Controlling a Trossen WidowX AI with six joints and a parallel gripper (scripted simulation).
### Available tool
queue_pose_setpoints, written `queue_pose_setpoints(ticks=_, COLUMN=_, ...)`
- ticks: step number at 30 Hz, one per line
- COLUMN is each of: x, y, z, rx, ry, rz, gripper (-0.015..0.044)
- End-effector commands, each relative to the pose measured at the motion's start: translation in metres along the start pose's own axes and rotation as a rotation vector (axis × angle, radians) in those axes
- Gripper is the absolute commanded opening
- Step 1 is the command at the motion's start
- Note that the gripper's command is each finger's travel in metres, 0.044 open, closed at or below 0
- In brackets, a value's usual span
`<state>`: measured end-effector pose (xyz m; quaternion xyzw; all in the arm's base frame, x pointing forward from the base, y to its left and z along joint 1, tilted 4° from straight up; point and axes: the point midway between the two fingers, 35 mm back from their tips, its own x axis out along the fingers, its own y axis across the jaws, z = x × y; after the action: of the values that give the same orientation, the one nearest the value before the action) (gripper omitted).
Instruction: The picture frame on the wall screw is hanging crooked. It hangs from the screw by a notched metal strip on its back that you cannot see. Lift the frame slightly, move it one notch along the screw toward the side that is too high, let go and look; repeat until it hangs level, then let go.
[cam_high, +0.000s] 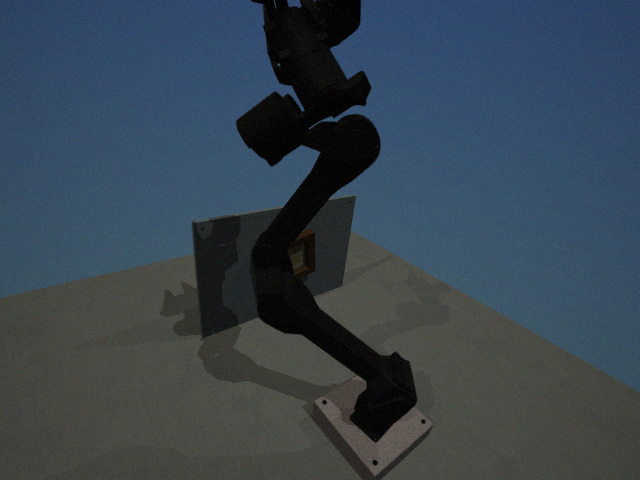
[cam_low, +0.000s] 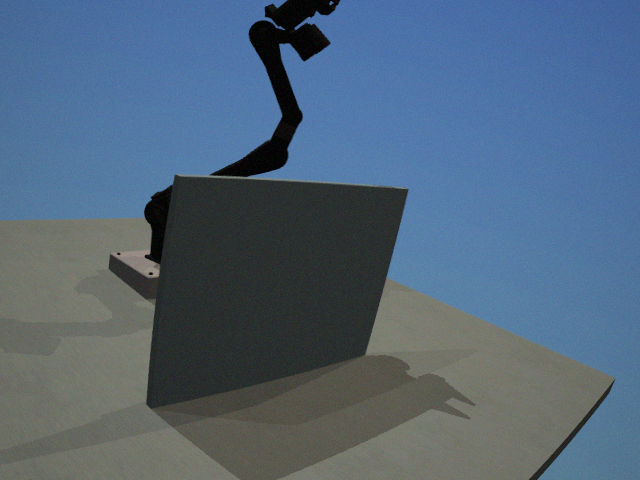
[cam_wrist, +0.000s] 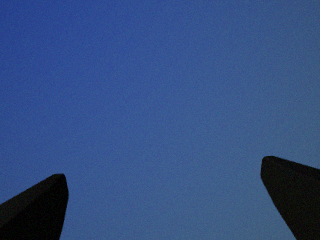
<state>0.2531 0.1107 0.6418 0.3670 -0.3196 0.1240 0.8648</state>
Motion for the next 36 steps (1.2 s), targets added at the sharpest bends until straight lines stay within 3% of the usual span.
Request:
queue_pose_setpoints(ticks=1, x=-0.001, y=0.001, z=0.001, rx=0.023, ry=-0.005, rz=0.004, gripper=0.0374)
queue_pose_setpoints(ticks=6, x=-0.036, y=0.021, z=0.036, rx=0.635, ry=-0.103, rz=0.11, gripper=0.026)
queue_pose_setpoints(ticks=17, x=-0.128, y=-0.012, z=0.116, rx=2.221, ry=-0.205, rz=0.435, gripper=0.026)
queue_pose_setpoints(ticks=29, x=-0.183, y=-0.096, z=0.139, rx=3.345, ry=-0.262, rz=0.746, gripper=0.026)
queue_pose_setpoints(ticks=36, x=-0.213, y=-0.166, z=0.129, rx=3.967, ry=-0.399, rz=1.065, gripper=0.026)
